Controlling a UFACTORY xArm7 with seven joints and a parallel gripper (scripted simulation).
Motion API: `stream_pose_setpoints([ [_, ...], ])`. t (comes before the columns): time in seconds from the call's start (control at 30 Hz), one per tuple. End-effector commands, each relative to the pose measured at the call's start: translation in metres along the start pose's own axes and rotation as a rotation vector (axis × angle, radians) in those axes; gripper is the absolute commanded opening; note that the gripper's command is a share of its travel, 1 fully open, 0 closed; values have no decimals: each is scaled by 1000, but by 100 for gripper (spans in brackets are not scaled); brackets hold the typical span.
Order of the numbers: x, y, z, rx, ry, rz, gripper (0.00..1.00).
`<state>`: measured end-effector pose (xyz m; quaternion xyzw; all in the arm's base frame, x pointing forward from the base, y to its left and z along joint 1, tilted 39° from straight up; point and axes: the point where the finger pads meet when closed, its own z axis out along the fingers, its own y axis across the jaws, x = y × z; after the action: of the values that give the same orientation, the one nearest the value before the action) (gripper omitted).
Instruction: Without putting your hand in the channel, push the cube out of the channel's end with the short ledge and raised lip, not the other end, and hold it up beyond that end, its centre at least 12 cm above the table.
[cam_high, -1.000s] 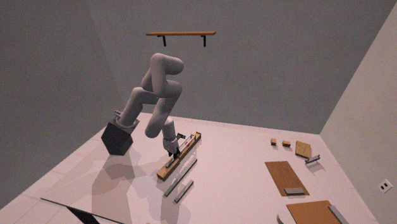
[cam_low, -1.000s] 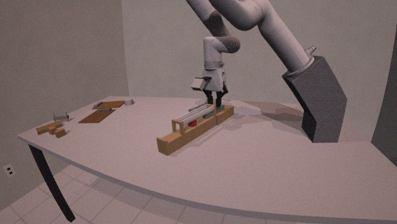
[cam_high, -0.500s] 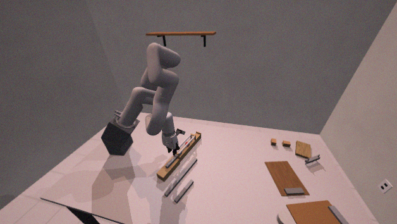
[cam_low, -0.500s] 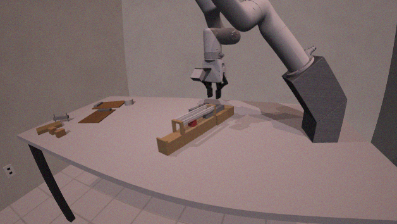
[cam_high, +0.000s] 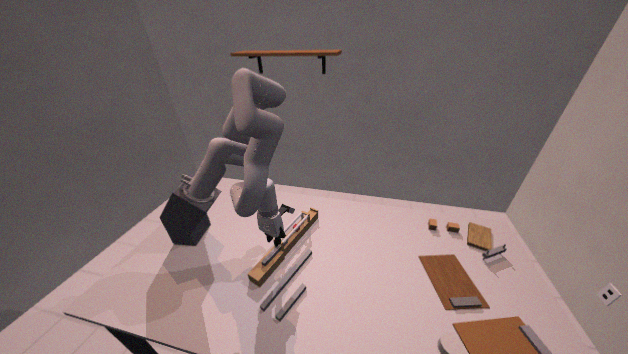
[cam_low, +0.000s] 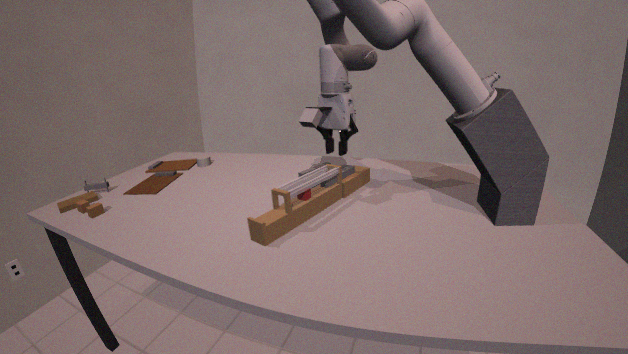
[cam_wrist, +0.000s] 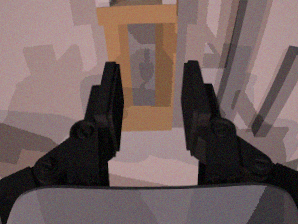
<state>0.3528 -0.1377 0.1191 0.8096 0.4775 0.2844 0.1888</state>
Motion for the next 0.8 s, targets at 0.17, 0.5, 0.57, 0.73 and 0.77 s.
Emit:
stream_pose_setpoints([
  [0.17, -34, 96, 2, -71, 42, 41, 38],
  [0.5, -116, 168, 0, 6, -4, 77, 38],
  [0.57, -117, 168, 0, 8, -6, 77, 38],
  [0.73, -117, 168, 0, 8, -6, 77, 38],
  [0.77, -117, 168, 0, 8, -6, 77, 38],
])
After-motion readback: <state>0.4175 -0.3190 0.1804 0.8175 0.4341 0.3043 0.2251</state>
